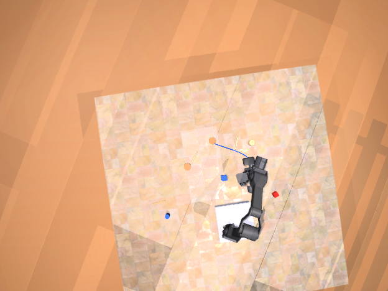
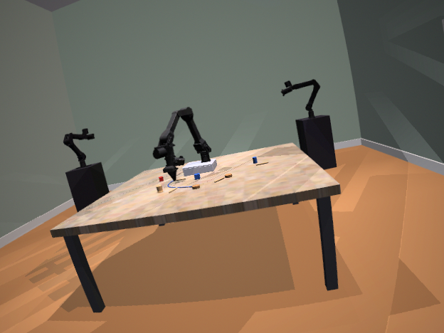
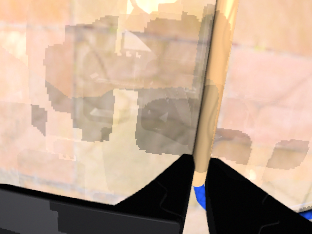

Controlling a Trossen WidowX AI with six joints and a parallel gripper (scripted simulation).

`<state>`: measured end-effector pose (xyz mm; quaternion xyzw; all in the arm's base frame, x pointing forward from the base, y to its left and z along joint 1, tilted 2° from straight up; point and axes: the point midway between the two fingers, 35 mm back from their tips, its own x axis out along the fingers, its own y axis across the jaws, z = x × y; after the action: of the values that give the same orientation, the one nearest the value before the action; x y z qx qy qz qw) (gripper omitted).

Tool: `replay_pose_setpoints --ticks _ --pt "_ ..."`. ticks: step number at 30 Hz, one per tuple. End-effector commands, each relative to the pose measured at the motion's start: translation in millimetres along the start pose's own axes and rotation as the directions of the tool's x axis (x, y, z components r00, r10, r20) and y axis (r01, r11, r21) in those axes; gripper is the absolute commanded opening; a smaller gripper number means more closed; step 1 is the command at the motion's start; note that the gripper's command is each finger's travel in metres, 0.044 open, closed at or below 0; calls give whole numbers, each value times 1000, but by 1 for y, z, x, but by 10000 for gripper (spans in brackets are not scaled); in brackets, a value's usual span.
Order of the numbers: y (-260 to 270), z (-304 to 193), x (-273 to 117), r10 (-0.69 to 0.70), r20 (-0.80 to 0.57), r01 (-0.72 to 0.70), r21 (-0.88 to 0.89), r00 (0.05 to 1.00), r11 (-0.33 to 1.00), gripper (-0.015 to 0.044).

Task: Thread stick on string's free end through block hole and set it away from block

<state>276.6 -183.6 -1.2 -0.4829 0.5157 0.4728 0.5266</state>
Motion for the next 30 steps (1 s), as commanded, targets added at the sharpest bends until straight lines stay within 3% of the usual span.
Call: replay_pose_setpoints --ticks 1,30 --pt "1 7 0 3 -2 -2 3 1000 1000 0" --pt "3 46 0 3 1 -3 3 1000 1000 0"
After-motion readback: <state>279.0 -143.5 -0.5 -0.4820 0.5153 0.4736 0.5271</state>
